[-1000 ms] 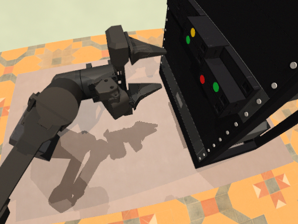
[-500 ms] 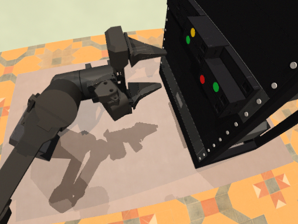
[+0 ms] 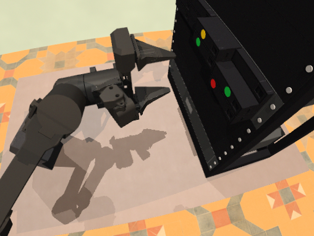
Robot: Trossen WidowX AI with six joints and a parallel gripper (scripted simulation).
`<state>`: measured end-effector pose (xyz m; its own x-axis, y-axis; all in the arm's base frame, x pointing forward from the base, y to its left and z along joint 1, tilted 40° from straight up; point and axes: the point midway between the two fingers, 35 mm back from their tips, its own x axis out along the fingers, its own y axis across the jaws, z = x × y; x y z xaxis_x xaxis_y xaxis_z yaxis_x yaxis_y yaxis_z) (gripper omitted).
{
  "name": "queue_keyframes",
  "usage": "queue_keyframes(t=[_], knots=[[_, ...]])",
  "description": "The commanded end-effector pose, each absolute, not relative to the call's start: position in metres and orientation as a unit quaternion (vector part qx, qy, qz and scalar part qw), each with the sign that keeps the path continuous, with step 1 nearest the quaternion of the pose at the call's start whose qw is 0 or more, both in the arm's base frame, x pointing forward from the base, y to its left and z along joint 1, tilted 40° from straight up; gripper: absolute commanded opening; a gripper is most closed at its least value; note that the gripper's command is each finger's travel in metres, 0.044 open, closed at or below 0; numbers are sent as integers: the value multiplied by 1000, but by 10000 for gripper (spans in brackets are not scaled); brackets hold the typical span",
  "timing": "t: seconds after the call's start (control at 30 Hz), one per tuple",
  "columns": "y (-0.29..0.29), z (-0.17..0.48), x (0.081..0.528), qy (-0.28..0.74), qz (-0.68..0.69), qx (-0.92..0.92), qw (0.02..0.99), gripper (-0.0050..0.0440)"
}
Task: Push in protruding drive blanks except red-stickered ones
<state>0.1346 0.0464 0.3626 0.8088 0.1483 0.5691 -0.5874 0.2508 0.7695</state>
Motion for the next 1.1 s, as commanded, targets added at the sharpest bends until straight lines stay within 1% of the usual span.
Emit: queue_keyframes(t=[0.0, 0.57, 1.07], knots=[[45, 365, 134, -197, 240, 567, 763, 440], [47, 366, 135, -197, 240, 567, 763, 440], [67, 367, 142, -197, 240, 567, 763, 440]])
